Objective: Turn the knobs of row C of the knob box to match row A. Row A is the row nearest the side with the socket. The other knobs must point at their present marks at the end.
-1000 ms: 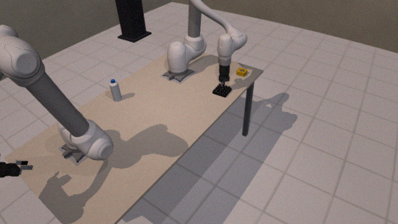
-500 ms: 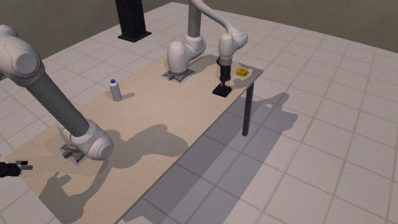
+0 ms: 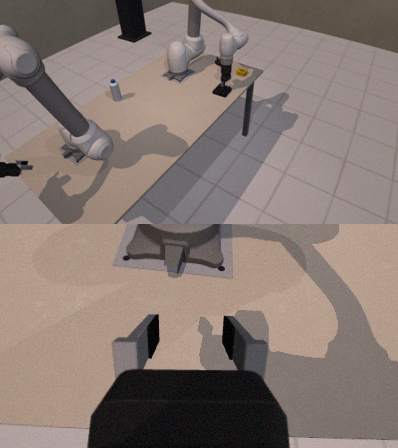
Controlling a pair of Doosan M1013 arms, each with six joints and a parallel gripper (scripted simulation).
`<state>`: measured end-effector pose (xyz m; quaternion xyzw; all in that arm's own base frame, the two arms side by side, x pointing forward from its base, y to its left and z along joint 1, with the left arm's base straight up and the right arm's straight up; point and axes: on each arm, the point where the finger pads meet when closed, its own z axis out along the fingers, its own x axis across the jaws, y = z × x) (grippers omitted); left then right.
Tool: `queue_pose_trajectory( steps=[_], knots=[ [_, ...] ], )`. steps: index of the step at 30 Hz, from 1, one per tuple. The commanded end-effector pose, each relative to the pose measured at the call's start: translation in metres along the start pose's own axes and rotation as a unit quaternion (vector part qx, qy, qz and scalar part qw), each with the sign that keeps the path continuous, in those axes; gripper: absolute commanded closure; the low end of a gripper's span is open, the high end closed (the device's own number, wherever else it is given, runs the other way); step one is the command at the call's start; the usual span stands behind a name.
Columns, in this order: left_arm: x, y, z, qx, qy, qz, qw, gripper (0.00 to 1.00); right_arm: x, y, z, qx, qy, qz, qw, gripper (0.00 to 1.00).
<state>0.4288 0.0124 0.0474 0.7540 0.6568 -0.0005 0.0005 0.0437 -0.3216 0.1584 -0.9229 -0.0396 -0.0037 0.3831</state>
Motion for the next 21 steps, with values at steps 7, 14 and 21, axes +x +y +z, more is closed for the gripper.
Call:
queue_pose_trajectory(
  steps=[7, 14, 21],
  knots=[
    [0.0001, 0.0005, -0.0005, -0.001, 0.001, -0.070, 0.998, 0.70, 0.0001, -0.0001, -0.0004, 0.000, 0.000, 0.000, 1.000, 0.00],
    [0.0001, 0.0005, -0.0005, -0.001, 0.001, -0.097, 0.995, 0.70, 0.0001, -0.0001, -0.0004, 0.000, 0.000, 0.000, 1.000, 0.00],
    [0.0001, 0.0005, -0.0005, -0.001, 0.001, -0.120, 0.993, 0.70, 0.0001, -0.0001, -0.0004, 0.000, 0.000, 0.000, 1.000, 0.00]
  ],
)
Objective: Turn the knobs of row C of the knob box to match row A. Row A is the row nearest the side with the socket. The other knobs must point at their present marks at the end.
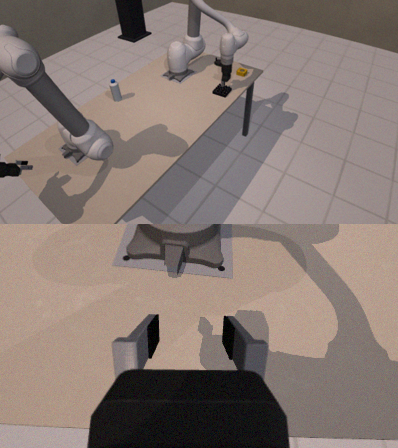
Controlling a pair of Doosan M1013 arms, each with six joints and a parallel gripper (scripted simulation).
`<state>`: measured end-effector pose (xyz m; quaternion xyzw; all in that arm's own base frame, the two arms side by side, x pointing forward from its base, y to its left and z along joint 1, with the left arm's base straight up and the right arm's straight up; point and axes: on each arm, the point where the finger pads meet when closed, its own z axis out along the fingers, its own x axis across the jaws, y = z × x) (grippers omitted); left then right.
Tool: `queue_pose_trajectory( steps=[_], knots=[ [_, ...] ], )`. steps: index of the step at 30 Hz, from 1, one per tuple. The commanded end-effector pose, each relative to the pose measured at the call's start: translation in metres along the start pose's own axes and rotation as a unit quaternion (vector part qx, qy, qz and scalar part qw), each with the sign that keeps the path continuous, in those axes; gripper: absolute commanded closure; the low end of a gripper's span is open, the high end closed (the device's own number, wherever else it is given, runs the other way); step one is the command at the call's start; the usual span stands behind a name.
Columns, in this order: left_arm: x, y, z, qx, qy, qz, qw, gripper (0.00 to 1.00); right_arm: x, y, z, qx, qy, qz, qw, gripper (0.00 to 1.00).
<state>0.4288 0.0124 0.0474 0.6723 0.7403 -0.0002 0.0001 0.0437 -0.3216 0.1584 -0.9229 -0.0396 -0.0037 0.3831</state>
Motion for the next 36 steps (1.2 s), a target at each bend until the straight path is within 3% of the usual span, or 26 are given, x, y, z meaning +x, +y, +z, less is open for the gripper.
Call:
queue_pose_trajectory(
  steps=[1, 18, 19, 36],
  knots=[
    [0.0000, 0.0005, -0.0005, -0.001, 0.000, -0.005, 1.000, 0.70, 0.0001, -0.0001, -0.0004, 0.000, 0.000, 0.000, 1.000, 0.00],
    [0.0000, 0.0005, -0.0005, -0.001, 0.000, -0.014, 1.000, 0.70, 0.0001, -0.0001, -0.0004, 0.000, 0.000, 0.000, 1.000, 0.00],
    [0.0000, 0.0005, -0.0005, -0.001, 0.000, -0.014, 1.000, 0.54, 0.0001, -0.0001, -0.0004, 0.000, 0.000, 0.000, 1.000, 0.00],
    [0.0000, 0.0005, -0.0006, -0.001, 0.000, -0.014, 1.000, 0.54, 0.0001, -0.0001, -0.0004, 0.000, 0.000, 0.000, 1.000, 0.00]
  ],
)
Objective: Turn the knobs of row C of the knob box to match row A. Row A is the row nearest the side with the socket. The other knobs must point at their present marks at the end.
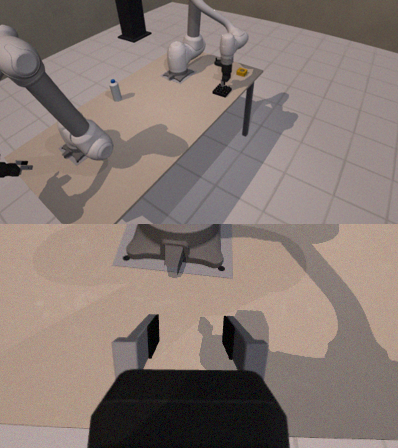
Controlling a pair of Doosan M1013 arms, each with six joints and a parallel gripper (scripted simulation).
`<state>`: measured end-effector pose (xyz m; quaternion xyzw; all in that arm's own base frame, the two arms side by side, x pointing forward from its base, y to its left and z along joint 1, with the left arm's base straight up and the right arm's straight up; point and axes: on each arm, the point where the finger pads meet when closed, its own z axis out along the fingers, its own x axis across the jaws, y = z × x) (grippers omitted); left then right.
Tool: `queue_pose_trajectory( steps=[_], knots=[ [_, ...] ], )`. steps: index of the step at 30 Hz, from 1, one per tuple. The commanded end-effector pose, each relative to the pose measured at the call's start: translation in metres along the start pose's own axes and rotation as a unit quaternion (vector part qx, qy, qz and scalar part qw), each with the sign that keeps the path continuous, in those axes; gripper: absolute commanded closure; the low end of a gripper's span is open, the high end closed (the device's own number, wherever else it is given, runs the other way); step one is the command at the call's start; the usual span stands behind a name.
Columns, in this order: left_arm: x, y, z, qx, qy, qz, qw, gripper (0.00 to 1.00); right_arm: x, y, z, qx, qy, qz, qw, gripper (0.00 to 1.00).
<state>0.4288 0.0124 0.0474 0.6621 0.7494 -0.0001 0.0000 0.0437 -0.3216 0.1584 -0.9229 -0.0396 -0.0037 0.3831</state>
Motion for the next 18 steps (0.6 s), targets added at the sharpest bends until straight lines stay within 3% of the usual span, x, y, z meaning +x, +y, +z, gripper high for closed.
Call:
queue_pose_trajectory(
  steps=[1, 13, 18],
  knots=[
    [0.000, 0.001, -0.001, -0.001, 0.000, 0.000, 1.000, 0.54, 0.000, 0.000, 0.000, 0.000, 0.000, 0.000, 1.000, 0.00],
    [0.000, 0.001, -0.036, -0.001, 0.000, 0.000, 1.000, 0.54, 0.000, 0.000, 0.000, 0.000, 0.000, 0.000, 1.000, 0.00],
    [0.000, 0.001, -0.039, -0.001, 0.000, 0.000, 1.000, 0.54, 0.000, 0.000, 0.000, 0.000, 0.000, 0.000, 1.000, 0.00]
  ],
)
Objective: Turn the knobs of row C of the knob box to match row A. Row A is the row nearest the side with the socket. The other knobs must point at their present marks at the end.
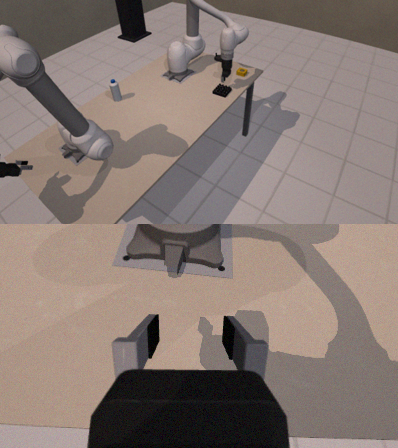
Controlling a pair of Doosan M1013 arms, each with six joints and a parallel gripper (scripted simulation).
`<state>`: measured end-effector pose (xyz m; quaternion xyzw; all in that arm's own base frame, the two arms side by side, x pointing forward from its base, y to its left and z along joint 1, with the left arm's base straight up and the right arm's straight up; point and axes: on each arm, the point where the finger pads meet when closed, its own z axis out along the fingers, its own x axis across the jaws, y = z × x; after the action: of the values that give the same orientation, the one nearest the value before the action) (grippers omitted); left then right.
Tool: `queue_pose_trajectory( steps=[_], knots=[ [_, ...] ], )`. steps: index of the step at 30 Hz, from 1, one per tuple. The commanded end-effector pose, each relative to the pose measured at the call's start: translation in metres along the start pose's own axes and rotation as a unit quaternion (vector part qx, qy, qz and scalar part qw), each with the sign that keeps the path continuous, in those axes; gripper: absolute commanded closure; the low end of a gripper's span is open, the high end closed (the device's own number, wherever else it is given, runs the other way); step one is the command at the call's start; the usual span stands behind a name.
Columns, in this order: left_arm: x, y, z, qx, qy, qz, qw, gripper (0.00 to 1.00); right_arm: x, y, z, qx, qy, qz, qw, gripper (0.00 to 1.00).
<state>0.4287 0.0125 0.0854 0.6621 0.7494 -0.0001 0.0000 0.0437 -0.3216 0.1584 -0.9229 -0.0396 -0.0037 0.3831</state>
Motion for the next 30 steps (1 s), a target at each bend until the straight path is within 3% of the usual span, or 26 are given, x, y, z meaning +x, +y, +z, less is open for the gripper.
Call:
queue_pose_trajectory(
  steps=[1, 9, 15, 22, 24, 30],
  knots=[
    [0.000, 0.001, -0.001, -0.001, 0.000, 0.000, 1.000, 0.54, 0.000, 0.000, 0.000, 0.000, 0.000, 0.000, 1.000, 0.00],
    [0.001, 0.000, -0.001, -0.001, 0.000, 0.020, 1.000, 0.54, 0.000, 0.000, 0.000, 0.000, 0.000, 0.000, 1.000, 0.00],
    [0.006, -0.003, -0.003, -0.001, 0.000, 0.127, 0.992, 0.54, 0.000, 0.000, 0.000, 0.000, 0.000, 0.000, 1.000, 0.00],
    [0.011, -0.005, -0.005, -0.001, 0.000, 0.273, 0.962, 0.54, 0.000, 0.000, 0.000, 0.000, 0.000, 0.000, 1.000, 0.00],
    [0.011, -0.005, -0.005, -0.001, 0.000, 0.273, 0.962, 0.54, 0.000, 0.000, 0.000, 0.000, 0.000, 0.000, 1.000, 0.00],
    [0.016, -0.005, -0.007, -0.001, 0.000, 0.406, 0.914, 0.54, 0.000, 0.000, 0.000, 0.000, 0.000, 0.000, 1.000, 0.00]
  ],
)
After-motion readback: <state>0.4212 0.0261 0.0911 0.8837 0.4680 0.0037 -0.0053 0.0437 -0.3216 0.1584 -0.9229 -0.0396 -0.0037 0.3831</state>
